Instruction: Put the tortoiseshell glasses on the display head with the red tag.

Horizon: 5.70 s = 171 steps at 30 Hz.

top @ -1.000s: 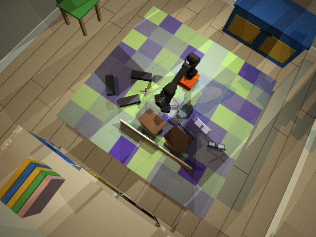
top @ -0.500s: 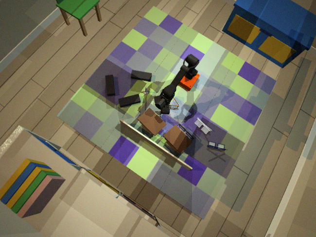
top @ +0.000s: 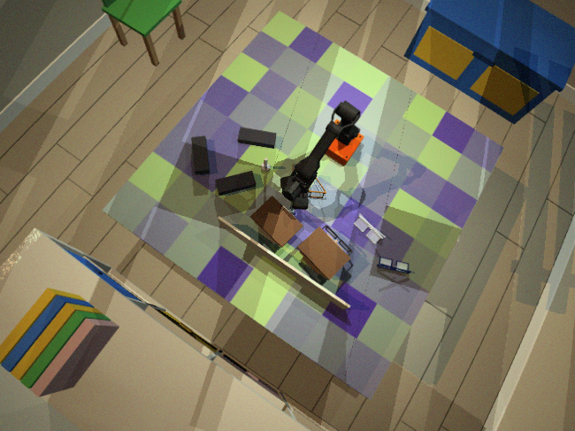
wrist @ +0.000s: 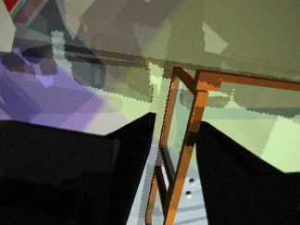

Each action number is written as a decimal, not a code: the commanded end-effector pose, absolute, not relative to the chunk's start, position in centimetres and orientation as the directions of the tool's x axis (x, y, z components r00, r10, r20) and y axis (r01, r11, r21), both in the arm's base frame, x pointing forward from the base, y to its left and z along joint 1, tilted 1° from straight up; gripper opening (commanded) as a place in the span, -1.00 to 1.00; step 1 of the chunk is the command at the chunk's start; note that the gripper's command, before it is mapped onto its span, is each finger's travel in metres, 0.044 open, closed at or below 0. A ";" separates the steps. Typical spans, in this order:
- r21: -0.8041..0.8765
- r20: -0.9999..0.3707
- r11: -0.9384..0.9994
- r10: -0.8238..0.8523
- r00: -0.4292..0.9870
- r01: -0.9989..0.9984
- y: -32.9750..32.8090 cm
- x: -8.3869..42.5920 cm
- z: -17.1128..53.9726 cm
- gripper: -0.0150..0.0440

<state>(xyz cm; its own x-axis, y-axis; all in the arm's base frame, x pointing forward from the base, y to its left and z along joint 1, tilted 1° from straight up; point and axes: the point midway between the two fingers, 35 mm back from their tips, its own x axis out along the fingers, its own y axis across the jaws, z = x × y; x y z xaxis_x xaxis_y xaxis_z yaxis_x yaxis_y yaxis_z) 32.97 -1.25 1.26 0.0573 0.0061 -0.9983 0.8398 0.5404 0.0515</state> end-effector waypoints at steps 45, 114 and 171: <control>0.047 -0.998 0.537 0.001 0.055 0.842 -1.4 32.4 10.5 -0.49; -0.039 -0.998 0.843 -0.011 0.056 -0.537 -12.2 33.3 11.5 -0.49; -0.038 -0.998 0.843 -0.008 0.057 -0.537 -9.8 34.9 5.6 -0.49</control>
